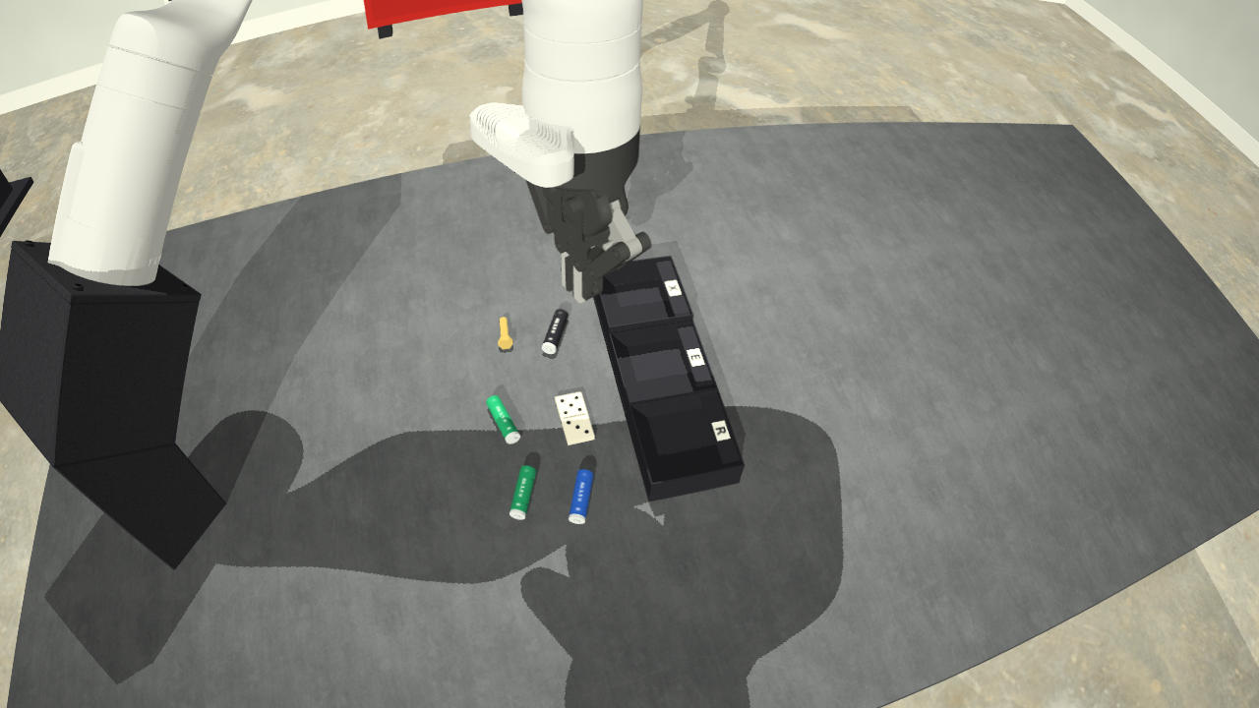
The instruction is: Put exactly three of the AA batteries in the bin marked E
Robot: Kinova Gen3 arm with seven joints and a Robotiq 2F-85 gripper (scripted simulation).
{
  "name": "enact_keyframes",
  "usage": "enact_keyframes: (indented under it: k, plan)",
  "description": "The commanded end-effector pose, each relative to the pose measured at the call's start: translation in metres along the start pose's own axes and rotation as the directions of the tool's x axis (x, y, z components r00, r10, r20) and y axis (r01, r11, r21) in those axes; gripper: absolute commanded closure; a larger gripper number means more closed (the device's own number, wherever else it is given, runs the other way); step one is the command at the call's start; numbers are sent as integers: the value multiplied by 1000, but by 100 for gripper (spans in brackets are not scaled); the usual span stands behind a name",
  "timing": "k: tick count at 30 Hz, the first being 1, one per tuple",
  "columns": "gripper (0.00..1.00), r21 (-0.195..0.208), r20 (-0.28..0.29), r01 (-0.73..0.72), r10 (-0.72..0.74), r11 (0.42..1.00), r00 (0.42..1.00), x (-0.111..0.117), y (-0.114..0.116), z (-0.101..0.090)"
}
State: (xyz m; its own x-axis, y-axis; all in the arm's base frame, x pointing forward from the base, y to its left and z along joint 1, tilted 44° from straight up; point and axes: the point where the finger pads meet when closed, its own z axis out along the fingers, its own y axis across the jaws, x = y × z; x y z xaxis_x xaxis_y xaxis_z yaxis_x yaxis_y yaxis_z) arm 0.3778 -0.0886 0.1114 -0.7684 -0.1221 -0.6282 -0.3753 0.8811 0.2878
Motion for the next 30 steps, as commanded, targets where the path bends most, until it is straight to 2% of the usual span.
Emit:
enact_keyframes:
  k: [1,8,15,17,18,24,30]
  plan:
    - [91,1,10,109,-109,994,994,2,-15,18]
    - [91,4,9,423,-423,906,906,-8,-57,57]
    - [91,8,6,687,-687,727,727,-18,-99,95]
    - [91,8,6,687,-687,727,727,-18,-99,95]
    - [91,9,7,756,-756,654,654,-18,-99,95]
    - [91,4,8,899,-899,439,439,-15,-96,95]
    - [91,1,10,981,-981,194,194,-15,-96,95]
